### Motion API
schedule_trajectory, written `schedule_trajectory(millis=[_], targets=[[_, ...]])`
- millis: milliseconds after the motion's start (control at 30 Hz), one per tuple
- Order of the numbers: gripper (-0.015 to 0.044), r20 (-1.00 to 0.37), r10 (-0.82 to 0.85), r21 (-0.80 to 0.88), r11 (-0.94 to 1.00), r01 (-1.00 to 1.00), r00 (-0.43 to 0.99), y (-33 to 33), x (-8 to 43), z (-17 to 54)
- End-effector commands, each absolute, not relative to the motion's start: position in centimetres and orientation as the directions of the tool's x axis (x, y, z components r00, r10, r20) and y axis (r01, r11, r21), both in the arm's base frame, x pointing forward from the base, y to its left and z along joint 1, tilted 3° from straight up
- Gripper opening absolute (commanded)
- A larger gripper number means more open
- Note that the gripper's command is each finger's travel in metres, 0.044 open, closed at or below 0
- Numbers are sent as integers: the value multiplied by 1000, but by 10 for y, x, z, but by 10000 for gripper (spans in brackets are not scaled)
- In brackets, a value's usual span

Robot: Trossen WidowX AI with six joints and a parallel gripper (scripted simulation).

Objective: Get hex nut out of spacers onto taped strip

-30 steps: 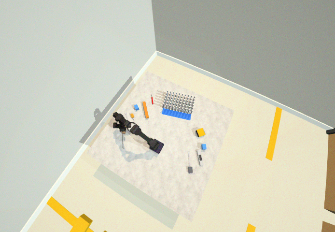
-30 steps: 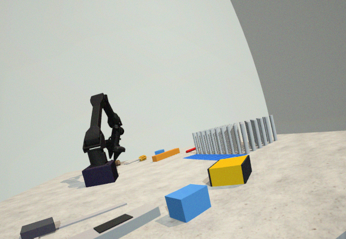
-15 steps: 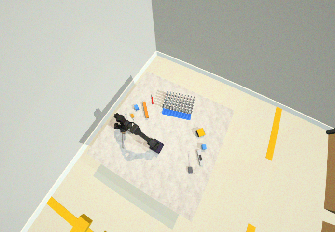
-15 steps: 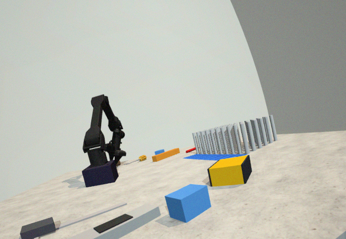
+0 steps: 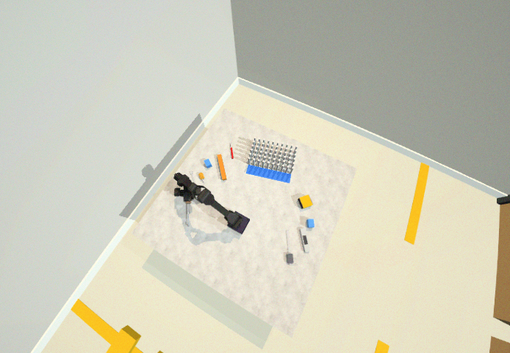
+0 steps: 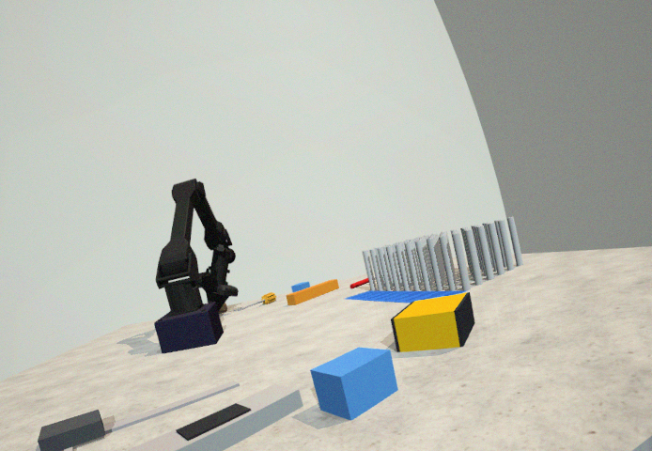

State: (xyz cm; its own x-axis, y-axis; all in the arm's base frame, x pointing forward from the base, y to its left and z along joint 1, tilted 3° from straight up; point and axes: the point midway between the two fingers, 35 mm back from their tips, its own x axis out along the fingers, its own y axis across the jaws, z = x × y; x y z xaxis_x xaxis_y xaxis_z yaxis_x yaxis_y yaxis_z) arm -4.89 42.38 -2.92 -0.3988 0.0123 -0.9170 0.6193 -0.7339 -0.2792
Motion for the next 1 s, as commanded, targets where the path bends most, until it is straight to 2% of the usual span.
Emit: schedule_trajectory(millis=[0, 100, 300, 967], targets=[[173, -916, 11, -280, -735, 618, -402, 423, -49, -30], [153, -916, 11, -280, -735, 618, -402, 423, -49, -30], [0, -916, 12, -281, -734, 618, -401, 430, -49, -4], [0, -917, 13, -280, -734, 619, -399, 431, -46, 119]])
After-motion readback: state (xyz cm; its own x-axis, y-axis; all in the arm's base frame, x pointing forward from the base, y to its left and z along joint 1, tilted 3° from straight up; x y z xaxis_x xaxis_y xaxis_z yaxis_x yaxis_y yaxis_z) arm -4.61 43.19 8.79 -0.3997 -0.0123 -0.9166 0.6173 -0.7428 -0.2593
